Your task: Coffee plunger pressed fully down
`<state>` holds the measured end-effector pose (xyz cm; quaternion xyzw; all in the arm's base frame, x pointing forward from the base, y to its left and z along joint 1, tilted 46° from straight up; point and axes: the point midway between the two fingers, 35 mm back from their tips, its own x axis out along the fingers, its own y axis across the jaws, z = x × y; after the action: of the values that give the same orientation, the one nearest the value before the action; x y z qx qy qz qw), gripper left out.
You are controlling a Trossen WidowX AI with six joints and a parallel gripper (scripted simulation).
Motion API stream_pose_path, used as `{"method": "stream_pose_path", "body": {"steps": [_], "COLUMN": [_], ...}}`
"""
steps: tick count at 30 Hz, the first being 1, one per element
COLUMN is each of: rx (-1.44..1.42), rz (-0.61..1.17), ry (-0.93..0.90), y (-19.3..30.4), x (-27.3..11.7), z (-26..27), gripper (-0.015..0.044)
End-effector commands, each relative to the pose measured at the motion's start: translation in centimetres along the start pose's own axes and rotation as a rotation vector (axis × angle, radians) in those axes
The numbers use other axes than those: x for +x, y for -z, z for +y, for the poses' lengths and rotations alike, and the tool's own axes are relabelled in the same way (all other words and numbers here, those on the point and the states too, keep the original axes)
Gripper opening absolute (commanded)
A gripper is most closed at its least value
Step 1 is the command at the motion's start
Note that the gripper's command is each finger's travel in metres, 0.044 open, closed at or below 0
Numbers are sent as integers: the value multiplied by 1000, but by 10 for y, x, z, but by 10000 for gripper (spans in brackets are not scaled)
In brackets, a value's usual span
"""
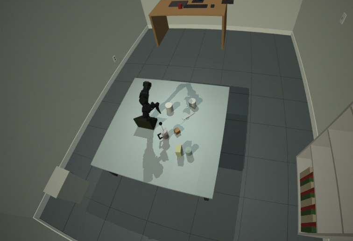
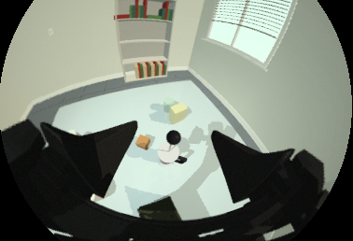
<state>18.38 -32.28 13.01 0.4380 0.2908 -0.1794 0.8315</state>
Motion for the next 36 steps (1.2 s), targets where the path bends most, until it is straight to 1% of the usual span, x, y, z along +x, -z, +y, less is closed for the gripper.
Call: {"method": "stream_pose_path", "body": {"steps": [1,9,16,36], "rx": [1,5,3,1], "rz": [-11,-11,-11,-13], "ry": [-11,-5,-8,-10], "y": [5,53,53,53], "x": [0,27,31,64], "z": [-7,-8,-7,-6], "gripper": [440,440,440,440]}}
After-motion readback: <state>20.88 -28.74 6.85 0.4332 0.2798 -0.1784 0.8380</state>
